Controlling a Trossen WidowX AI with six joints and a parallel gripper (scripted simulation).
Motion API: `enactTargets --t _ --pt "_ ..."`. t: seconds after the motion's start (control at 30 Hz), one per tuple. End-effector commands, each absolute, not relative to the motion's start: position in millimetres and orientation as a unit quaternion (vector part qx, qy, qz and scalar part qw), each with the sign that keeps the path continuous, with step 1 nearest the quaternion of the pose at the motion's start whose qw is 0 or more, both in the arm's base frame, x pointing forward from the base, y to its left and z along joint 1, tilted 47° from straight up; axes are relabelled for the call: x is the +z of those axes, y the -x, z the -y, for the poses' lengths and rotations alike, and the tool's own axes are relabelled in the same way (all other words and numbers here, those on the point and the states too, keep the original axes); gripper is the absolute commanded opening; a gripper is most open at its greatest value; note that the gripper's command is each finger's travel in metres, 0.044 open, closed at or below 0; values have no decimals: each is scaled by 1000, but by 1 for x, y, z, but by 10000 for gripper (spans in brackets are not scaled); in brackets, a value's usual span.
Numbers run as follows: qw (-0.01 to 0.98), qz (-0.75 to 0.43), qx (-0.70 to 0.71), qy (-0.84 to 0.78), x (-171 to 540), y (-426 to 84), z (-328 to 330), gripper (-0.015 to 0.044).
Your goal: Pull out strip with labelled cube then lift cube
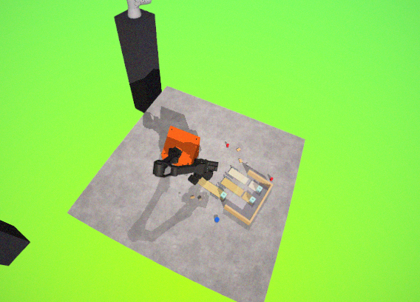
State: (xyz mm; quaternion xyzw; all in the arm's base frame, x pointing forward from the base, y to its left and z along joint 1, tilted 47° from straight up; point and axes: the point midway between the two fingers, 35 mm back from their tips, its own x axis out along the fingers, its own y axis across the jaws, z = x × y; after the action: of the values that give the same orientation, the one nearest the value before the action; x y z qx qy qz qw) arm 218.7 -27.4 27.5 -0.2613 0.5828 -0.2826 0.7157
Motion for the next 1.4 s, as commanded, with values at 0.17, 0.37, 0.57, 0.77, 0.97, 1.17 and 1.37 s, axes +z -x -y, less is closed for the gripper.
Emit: enactTargets --t 0.17,0.37,0.57,0.77,0.97,1.17,1.37 --pt "726 -572 -304 233 35 -251 22 263" --pt "726 -571 -304 232 40 -269 19 420" --pt "726 -571 -304 232 44 -288 15 440" --pt "727 -571 -304 232 49 -307 12 440" --pt "727 -570 -304 232 55 -326 9 440" --pt "727 -570 -304 232 60 -344 7 440" --pt "728 -570 -304 231 66 -363 4 440"
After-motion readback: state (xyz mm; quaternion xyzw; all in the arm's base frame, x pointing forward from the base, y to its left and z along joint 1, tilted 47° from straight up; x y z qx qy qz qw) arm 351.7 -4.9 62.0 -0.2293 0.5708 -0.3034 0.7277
